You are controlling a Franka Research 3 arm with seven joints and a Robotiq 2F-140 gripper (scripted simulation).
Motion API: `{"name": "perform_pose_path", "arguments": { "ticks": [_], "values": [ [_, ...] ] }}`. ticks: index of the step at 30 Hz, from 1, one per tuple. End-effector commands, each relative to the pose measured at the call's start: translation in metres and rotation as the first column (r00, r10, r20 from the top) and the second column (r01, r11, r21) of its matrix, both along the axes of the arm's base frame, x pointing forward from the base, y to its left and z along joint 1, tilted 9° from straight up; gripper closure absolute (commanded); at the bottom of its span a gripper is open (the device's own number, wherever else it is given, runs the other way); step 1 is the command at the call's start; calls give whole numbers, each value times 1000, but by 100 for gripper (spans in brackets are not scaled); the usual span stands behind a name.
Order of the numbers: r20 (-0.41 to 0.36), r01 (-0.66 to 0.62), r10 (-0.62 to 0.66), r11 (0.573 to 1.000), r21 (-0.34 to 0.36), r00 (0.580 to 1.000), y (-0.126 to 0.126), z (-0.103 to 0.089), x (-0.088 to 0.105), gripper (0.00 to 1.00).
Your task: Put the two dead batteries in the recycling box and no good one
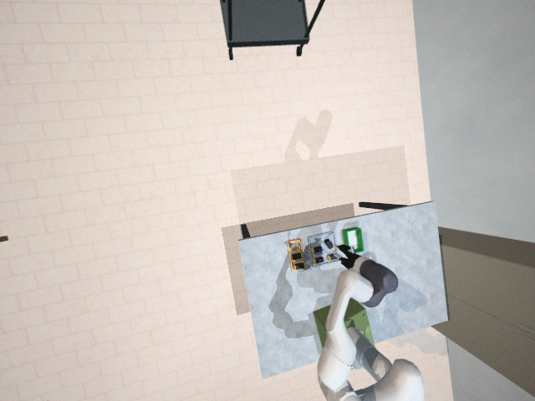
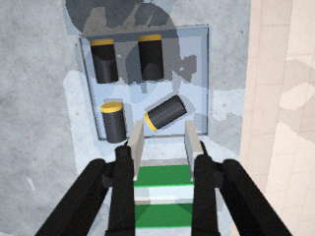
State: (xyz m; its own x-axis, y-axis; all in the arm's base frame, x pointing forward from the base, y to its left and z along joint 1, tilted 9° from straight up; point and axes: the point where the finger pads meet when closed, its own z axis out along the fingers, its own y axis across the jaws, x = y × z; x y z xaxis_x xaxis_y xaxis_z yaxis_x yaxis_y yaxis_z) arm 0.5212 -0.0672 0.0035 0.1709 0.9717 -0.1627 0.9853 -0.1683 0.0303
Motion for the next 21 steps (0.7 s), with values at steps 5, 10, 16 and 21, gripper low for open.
{"name": "perform_pose_path", "arguments": {
  "ticks": [5,10,16,21],
  "values": [
    [-14,-67,67,998,2,998,-17,4,-1,71],
    [-16,-76,76,997,2,997,-17,4,-1,71],
    [-33,-180,180,984,5,983,-17,4,-1,71],
    [-66,-378,378,926,15,924,-17,4,-1,71]
  ]
}}
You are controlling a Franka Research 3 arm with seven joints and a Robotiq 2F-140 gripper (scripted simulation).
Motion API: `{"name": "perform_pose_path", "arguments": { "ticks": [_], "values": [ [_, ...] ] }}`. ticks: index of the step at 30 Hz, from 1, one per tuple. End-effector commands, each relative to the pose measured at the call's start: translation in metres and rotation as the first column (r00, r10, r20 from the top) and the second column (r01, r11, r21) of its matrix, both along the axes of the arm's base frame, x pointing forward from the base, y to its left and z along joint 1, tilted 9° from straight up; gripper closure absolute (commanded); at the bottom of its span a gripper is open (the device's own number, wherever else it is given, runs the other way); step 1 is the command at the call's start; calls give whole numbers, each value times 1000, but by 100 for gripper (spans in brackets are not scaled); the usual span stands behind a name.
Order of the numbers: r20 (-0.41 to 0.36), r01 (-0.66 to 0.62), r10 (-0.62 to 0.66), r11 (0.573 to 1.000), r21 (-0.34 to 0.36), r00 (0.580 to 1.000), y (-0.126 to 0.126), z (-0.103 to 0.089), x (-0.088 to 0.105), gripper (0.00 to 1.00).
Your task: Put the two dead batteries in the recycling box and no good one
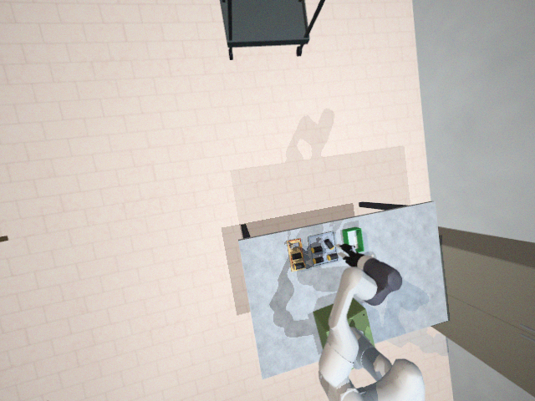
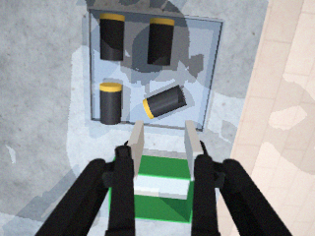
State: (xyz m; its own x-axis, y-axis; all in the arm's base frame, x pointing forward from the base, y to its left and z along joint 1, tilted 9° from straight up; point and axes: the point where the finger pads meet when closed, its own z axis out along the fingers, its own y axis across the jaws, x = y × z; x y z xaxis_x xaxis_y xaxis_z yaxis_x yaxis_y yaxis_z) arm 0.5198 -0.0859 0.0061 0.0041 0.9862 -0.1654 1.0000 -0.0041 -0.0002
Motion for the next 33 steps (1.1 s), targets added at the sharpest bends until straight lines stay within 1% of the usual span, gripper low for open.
{"name": "perform_pose_path", "arguments": {
  "ticks": [1,3,4,6,8,10,12,15,18,20,22,24,26,27,28,30,31,33],
  "values": [
    [-46,-273,273,962,8,961,2,1,1,71],
    [-46,-273,273,962,8,961,2,1,1,71],
    [-55,-329,329,944,11,943,2,1,1,71],
    [-74,-445,445,895,20,892,2,1,1,71],
    [-94,-563,564,826,31,821,2,1,1,71],
    [-112,-677,677,735,47,727,2,1,1,71],
    [-129,-779,779,624,65,614,2,1,1,71],
    [-148,-897,897,432,97,416,2,1,1,71],
    [-160,-965,965,229,131,207,2,1,1,71],
    [-160,-965,965,229,131,207,2,1,1,71],
    [-163,-983,984,99,152,74,2,1,1,71],
    [-163,-985,986,-19,172,-48,2,1,1,71],
    [-161,-975,975,-121,189,-152,2,1,1,71],
    [-159,-967,967,-164,196,-197,2,1,1,71],
    [-158,-958,959,-203,202,-236,2,1,1,71],
    [-155,-940,941,-265,213,-301,2,1,1,71],
    [-154,-932,933,-289,217,-325,2,1,1,71],
    [-151,-919,920,-324,223,-361,2,1,1,71]
  ]
}}
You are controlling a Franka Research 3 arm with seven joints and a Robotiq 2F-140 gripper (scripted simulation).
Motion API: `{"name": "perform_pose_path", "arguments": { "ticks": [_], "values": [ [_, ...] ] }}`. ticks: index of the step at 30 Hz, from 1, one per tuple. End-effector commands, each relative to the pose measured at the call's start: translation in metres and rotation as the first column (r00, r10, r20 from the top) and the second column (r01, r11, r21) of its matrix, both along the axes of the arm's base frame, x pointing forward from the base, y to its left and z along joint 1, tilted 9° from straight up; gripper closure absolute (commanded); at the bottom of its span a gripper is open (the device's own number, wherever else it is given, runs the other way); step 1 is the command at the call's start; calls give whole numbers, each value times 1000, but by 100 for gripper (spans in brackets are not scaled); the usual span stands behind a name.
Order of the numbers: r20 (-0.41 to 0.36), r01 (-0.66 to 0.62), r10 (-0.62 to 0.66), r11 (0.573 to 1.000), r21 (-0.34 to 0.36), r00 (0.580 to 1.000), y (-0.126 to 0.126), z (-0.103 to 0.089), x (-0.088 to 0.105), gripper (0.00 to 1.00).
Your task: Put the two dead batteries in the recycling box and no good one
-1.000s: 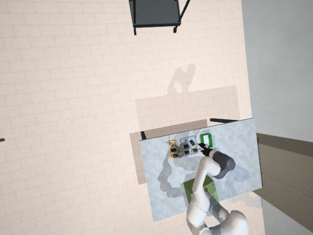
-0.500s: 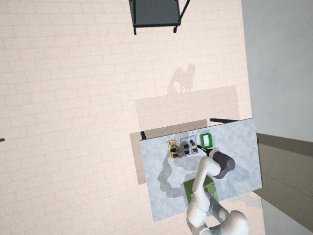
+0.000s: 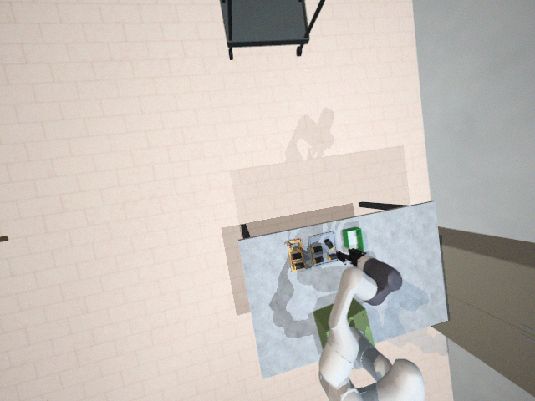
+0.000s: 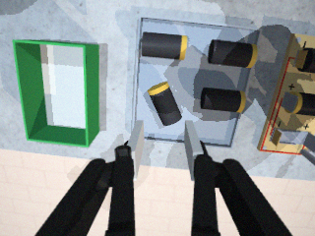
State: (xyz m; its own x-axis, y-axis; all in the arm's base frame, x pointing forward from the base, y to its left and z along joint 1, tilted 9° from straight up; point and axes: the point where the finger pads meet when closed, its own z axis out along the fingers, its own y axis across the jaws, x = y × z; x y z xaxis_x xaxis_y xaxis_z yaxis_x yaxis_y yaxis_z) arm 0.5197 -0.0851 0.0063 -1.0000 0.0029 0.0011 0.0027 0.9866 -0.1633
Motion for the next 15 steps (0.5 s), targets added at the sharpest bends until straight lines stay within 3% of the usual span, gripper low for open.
{"name": "perform_pose_path", "arguments": {
  "ticks": [1,15],
  "values": [
    [-60,-366,366,930,12,928,1,1,1,71],
    [-63,-383,384,923,13,921,1,-2,1,71]
  ]
}}
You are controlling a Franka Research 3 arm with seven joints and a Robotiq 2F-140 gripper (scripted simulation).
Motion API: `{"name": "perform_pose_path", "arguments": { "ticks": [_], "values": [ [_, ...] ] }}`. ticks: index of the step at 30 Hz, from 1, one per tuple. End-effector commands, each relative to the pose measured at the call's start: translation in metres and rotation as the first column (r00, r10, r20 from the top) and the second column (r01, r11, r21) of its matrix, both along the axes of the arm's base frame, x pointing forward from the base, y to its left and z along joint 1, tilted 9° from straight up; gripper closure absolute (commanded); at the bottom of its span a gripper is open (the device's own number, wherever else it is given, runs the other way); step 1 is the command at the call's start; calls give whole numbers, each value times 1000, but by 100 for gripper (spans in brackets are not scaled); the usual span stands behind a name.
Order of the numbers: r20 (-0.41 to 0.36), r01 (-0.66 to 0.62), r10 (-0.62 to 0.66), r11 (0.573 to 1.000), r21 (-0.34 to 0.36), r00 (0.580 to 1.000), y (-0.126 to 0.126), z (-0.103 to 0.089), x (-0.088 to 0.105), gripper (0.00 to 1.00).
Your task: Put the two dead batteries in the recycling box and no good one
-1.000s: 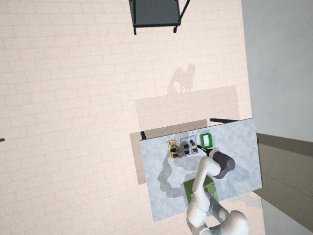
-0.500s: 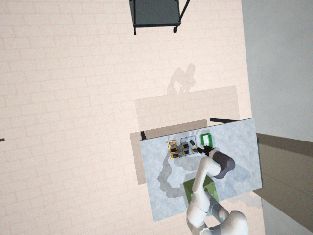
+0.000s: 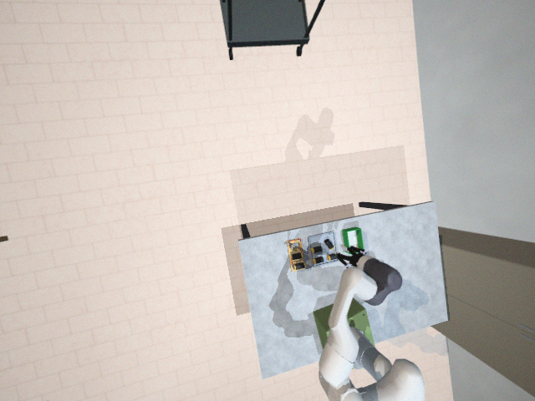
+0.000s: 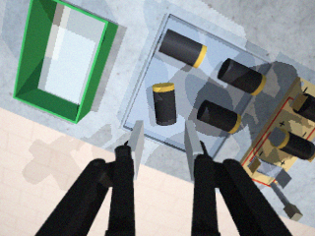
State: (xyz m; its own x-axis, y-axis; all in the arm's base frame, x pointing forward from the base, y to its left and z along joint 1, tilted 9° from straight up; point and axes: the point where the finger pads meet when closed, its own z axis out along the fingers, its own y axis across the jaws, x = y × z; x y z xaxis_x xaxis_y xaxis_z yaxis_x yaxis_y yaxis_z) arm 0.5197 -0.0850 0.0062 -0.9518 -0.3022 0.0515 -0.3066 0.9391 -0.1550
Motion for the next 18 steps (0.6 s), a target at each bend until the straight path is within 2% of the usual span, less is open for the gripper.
{"name": "perform_pose_path", "arguments": {
  "ticks": [1,4,6,9,18],
  "values": [
    [-13,-84,84,996,0,996,0,-7,1,71],
    [-13,-84,84,996,0,996,-6,-39,1,71],
    [-13,-84,84,996,0,996,-6,-39,1,71],
    [-13,-84,84,996,0,996,-10,-66,1,71],
    [-13,-84,84,996,0,996,-11,-70,1,71]
  ]
}}
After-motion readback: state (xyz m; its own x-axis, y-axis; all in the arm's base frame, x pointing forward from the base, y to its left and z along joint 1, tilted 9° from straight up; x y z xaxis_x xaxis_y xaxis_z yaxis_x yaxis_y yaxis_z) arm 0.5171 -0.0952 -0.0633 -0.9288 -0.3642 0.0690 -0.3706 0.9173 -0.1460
